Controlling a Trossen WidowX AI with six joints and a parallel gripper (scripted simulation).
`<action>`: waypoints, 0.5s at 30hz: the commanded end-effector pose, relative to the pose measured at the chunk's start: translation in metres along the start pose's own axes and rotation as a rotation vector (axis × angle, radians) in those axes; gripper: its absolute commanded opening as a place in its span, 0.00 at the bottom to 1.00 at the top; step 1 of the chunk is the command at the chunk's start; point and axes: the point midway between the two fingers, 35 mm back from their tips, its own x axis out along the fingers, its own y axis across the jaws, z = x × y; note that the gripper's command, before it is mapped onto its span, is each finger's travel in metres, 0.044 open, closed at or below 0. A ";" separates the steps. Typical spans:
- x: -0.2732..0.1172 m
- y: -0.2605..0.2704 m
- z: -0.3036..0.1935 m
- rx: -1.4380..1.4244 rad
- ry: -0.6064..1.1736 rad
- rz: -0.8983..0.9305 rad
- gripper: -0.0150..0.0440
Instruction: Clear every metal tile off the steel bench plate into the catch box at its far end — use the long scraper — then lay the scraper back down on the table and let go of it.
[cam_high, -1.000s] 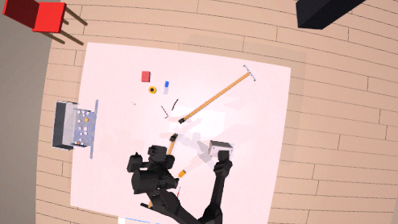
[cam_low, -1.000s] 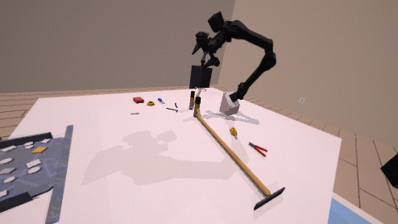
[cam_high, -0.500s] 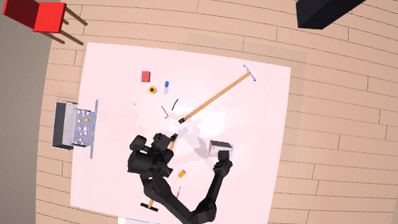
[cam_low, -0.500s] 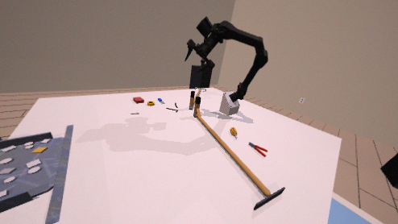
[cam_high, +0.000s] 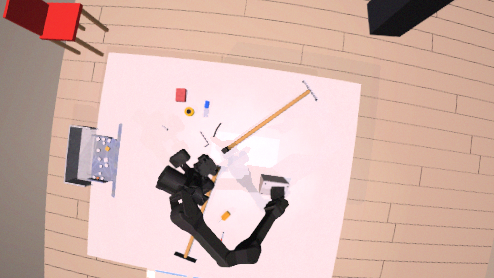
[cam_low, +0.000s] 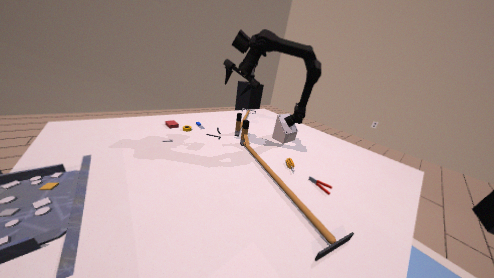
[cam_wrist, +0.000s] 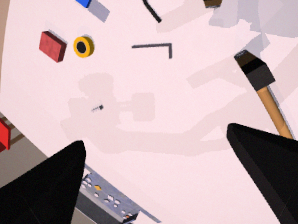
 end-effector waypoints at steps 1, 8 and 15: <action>0.012 0.002 0.008 0.080 -0.053 -0.033 1.00; 0.030 0.003 0.024 0.206 -0.137 -0.084 1.00; 0.048 0.003 0.040 0.326 -0.227 -0.128 1.00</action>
